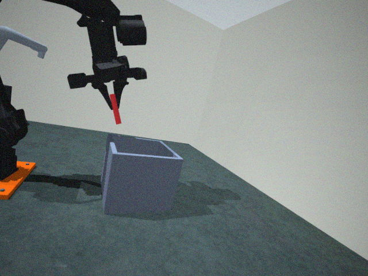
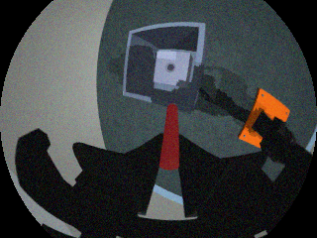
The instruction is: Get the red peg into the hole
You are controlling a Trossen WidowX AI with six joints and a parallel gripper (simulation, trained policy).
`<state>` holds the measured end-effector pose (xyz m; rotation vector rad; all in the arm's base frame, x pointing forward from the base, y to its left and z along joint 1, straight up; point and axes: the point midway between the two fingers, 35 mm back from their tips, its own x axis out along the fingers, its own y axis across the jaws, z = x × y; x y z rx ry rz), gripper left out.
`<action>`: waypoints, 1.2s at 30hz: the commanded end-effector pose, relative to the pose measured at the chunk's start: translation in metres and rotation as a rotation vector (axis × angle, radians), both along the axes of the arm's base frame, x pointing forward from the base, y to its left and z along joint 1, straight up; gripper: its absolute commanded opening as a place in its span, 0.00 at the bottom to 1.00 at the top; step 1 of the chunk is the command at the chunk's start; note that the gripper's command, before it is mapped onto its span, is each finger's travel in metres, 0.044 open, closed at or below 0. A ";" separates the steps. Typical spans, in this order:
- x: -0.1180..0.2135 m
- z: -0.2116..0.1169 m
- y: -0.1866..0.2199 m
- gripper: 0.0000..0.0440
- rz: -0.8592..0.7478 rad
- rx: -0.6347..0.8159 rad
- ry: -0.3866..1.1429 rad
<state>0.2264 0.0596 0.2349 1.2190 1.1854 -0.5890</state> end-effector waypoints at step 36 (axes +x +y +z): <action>0.066 -0.077 -0.066 0.01 -0.040 0.012 0.200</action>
